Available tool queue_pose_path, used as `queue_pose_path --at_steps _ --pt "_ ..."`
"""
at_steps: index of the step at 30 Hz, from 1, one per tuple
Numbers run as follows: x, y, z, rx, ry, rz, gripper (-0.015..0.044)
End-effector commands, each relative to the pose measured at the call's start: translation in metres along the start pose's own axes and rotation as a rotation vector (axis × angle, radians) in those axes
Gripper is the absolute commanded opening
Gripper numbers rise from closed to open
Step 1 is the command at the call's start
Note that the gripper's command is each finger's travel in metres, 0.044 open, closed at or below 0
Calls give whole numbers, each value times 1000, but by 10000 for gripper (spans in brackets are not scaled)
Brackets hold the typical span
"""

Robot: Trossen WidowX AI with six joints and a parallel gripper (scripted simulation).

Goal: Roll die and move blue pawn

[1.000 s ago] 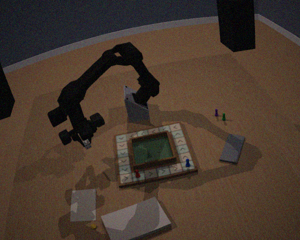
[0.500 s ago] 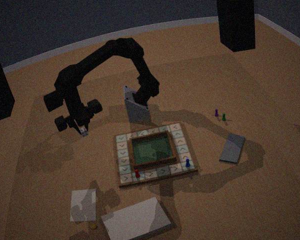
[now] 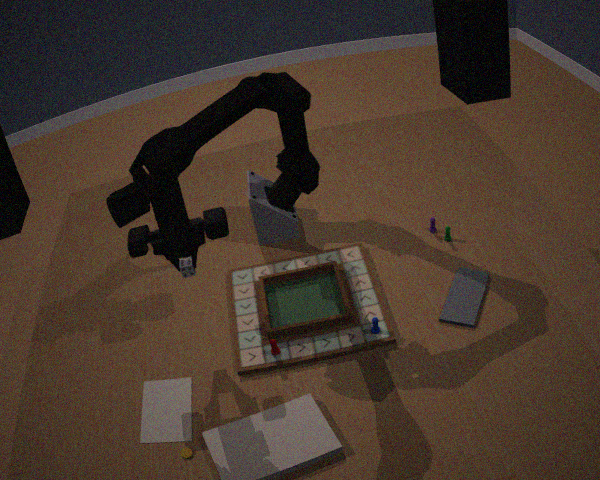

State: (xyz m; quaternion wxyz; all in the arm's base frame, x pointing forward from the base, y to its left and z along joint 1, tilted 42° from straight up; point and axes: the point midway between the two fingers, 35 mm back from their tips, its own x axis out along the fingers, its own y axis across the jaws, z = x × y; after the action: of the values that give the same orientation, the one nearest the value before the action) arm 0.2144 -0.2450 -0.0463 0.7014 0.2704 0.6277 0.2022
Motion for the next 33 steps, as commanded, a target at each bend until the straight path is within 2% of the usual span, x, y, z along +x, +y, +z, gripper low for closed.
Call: queue_pose_path --at_steps 1,33 --pt "1 15 7 114 -4 -1 0" --pt "17 119 35 971 -2 -6 0"
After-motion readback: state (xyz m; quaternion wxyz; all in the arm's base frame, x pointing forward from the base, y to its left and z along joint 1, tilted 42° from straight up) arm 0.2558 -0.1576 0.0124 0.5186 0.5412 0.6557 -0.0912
